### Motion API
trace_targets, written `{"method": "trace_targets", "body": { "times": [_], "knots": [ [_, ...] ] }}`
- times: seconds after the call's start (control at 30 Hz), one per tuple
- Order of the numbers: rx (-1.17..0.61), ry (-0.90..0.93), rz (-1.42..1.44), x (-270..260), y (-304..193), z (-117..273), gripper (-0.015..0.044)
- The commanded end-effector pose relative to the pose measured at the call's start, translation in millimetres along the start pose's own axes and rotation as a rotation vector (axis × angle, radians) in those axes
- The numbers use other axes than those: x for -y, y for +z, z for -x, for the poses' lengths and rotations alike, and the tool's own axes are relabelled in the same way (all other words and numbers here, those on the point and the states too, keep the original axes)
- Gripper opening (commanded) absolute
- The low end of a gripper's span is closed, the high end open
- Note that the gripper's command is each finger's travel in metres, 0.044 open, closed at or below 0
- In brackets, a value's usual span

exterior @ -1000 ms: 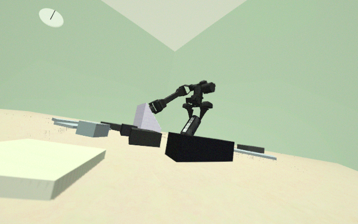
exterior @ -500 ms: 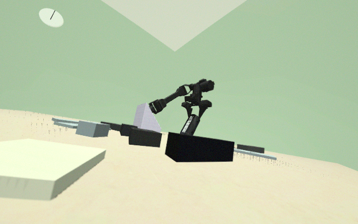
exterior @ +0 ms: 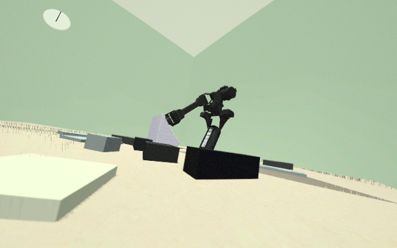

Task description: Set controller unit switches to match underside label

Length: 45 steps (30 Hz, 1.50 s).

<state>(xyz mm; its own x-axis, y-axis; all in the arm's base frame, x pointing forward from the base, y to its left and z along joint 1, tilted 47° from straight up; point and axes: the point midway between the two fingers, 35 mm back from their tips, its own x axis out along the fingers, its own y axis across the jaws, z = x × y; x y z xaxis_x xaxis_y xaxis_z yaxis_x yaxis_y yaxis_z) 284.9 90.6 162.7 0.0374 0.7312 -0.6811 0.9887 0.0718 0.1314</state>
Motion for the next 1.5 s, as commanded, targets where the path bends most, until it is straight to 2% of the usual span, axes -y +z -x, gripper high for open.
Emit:
{"method": "trace_targets", "body": {
  "times": [0.0, 1.47],
  "knots": [
    [0.009, -0.006, 0.001, 0.7, 6.6, -0.7, 0.0337],
    [0.011, -0.006, 0.001, 0.7, 57.0, 2.1, 0.0338]
  ]
}}
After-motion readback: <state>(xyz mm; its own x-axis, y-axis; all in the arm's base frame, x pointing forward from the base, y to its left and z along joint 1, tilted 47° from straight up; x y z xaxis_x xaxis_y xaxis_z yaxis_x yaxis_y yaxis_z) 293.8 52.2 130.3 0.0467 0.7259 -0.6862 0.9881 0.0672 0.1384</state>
